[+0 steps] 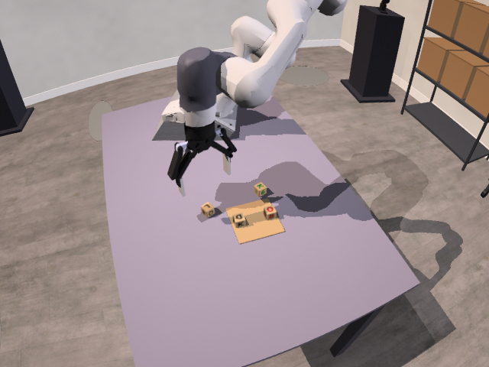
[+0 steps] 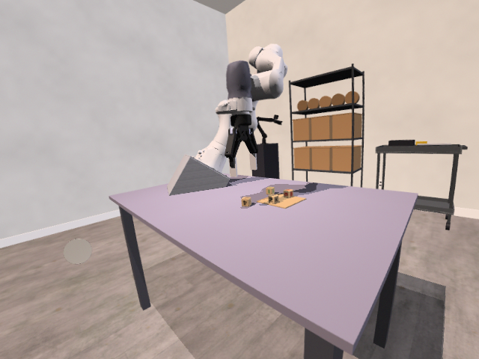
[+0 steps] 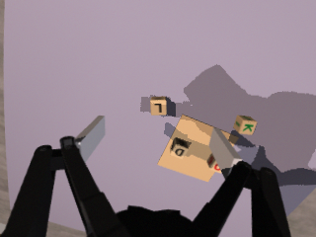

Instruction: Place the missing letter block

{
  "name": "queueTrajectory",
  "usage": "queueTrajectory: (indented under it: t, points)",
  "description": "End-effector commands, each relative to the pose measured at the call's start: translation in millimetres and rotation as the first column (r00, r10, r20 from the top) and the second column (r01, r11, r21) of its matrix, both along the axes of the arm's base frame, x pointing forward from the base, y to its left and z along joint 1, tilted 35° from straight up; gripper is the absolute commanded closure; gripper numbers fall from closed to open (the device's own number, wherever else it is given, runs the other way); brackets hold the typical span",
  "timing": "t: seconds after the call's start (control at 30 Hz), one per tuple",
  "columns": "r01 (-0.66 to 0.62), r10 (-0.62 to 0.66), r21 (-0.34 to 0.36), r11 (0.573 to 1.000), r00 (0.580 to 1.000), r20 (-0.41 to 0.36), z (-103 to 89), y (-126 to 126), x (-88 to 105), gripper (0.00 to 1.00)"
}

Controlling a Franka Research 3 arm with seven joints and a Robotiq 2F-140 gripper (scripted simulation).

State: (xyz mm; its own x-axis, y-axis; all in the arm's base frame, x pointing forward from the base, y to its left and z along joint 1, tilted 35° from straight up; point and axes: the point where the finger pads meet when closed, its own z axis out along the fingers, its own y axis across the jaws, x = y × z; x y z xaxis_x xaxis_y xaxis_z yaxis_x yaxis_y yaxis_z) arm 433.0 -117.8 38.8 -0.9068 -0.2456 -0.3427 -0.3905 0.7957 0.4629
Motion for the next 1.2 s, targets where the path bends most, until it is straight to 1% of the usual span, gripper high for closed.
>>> queueTrajectory:
  t: [0.0, 0.07, 0.13, 0.17, 0.6, 0.7, 0.73, 1.17]
  points:
    - [0.115, -0.114, 0.018, 0.993, 0.991, -0.076, -1.0, -0.1, 0.6, 0.00]
    - [0.138, -0.136, 0.021, 0.990, 0.987, -0.091, -1.2, 0.0, 0.6, 0.00]
    - [0.138, -0.136, 0.021, 0.990, 0.987, -0.091, -1.2, 0.0, 0.6, 0.00]
    - [0.168, -0.164, 0.023, 0.986, 0.980, -0.112, -1.5, 0.2, 0.7, 0.00]
    - [0.310, -0.297, 0.027, 0.950, 0.931, -0.212, -3.0, 1.1, 0.8, 0.00]
    - [0.320, -0.307, 0.027, 0.947, 0.926, -0.220, -3.2, 1.2, 0.8, 0.00]
    - [0.349, -0.333, 0.025, 0.937, 0.912, -0.240, -3.5, 1.3, 0.8, 0.00]
    - [0.482, -0.451, 0.010, 0.876, 0.827, -0.337, -5.0, 2.2, 0.9, 0.00]
